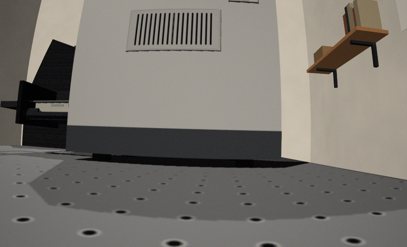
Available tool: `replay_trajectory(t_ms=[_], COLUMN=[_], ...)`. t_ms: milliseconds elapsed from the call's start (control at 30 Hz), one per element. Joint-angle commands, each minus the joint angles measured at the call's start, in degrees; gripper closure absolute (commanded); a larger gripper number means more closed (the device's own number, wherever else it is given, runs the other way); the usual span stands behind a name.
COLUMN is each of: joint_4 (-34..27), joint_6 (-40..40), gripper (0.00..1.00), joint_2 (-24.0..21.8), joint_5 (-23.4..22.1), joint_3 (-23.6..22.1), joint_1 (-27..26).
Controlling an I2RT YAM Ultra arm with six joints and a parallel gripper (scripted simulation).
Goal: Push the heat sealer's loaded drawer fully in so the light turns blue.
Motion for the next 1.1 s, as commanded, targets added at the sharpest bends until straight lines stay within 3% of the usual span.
replay_trajectory(t_ms=[0, 33, 100, 467, 567, 700, 1067], joint_4=[-1.3, -1.7, -2.4, -3.5, -4.5, -4.5, -6.6], joint_6=[-1.8, -0.6, 1.5, -0.9, 2.5, -1.0, 2.7], gripper=[0.55, 0.55, 0.55, 0.55, 0.55, 0.55, 0.55], joint_2=[-1.8, 0.5, 0.9, -0.2, 1.8, 0.5, 2.7], joint_5=[-0.7, -1.0, -1.5, -2.5, -3.3, -3.4, -5.2], joint_3=[1.9, 2.4, 2.9, 3.9, 4.8, 4.8, 6.6], joint_1=[-2.9, -3.8, -5.3, -11.9, -14.4, -17.1, -24.1])
